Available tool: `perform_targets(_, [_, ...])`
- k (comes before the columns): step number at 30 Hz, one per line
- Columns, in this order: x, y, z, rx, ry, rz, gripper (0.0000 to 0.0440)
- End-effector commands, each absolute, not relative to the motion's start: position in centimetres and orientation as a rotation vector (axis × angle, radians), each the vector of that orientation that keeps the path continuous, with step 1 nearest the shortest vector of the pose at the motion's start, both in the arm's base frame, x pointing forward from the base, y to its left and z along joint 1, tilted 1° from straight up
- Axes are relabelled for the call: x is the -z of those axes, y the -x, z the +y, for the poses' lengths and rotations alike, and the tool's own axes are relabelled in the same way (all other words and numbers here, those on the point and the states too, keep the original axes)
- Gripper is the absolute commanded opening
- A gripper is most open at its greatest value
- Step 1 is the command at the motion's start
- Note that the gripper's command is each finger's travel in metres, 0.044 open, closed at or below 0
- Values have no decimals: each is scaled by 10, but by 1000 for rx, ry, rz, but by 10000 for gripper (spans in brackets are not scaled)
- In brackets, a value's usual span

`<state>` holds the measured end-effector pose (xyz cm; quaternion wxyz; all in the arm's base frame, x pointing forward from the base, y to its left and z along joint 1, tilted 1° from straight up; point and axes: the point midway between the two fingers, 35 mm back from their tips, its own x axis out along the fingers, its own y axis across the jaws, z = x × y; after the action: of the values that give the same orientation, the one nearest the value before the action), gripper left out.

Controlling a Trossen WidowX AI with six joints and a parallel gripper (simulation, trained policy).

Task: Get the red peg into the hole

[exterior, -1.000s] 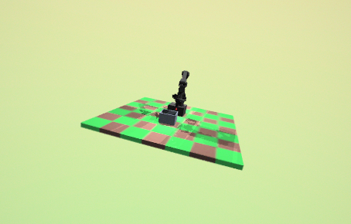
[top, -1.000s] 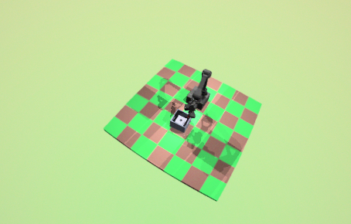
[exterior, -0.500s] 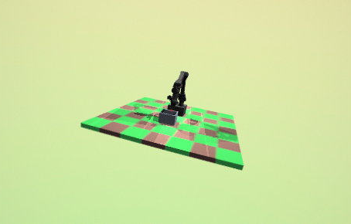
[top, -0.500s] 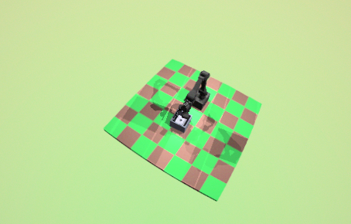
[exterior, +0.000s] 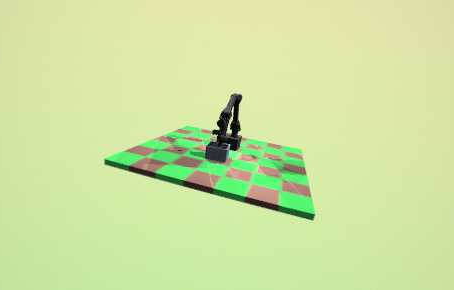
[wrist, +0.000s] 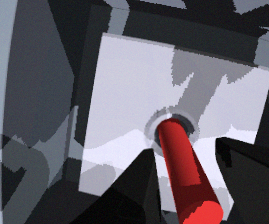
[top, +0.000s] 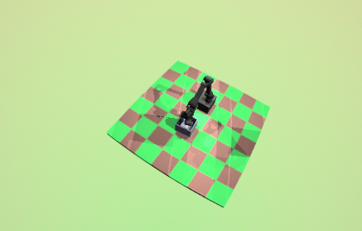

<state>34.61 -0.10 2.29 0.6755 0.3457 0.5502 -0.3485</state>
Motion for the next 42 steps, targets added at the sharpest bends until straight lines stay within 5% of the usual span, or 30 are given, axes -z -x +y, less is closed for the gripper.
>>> perform_targets(1, [-14,-349,-3,787,-763,1262,152])
perform_targets(18, [-16,-396,-27,763,-730,1212,438])
perform_targets(42, [-36,-429,-64,781,-750,1068,440])
